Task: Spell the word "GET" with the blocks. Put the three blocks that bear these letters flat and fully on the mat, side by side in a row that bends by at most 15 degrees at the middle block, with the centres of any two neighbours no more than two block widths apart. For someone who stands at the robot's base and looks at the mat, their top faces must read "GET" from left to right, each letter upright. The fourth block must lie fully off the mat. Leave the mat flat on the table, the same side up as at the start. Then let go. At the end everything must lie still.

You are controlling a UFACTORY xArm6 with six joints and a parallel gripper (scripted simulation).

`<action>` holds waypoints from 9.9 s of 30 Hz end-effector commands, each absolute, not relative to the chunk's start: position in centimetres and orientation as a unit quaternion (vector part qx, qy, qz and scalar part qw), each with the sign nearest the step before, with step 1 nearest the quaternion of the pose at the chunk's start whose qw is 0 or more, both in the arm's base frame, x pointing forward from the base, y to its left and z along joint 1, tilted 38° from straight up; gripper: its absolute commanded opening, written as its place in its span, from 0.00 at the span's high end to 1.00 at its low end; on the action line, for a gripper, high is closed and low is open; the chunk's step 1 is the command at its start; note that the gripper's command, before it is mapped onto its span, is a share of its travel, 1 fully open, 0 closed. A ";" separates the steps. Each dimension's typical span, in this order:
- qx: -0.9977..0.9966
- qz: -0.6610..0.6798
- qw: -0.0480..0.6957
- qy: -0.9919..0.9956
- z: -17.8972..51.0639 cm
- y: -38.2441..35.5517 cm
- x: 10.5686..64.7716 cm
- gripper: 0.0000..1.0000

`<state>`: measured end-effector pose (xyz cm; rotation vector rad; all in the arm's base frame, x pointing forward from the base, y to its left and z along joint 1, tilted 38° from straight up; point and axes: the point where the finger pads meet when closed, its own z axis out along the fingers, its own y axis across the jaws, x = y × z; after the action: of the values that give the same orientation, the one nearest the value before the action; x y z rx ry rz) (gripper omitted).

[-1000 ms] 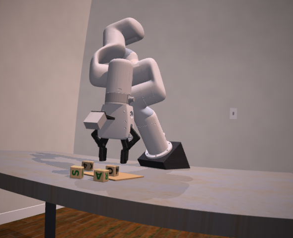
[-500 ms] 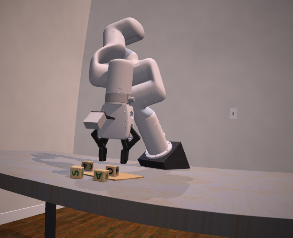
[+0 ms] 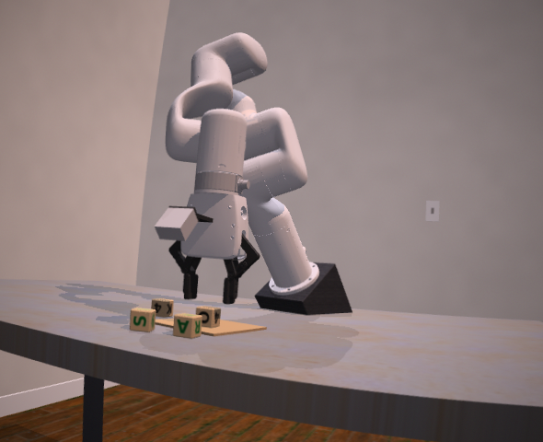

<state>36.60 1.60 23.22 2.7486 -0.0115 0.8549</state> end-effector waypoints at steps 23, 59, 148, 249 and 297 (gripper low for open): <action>0.946 0.296 0.131 -0.004 21.7 1.1 37.8 0.31; 0.946 0.296 0.131 -0.004 20.6 0.8 38.6 0.31; 0.946 0.296 0.131 -0.004 28.5 3.3 33.0 0.73; 0.648 0.299 -0.125 -0.689 22.6 -4.7 34.6 0.73; 0.648 0.299 -0.125 -0.689 21.1 -5.1 35.7 0.73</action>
<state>35.65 -5.13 20.94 2.2158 -2.3550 1.0164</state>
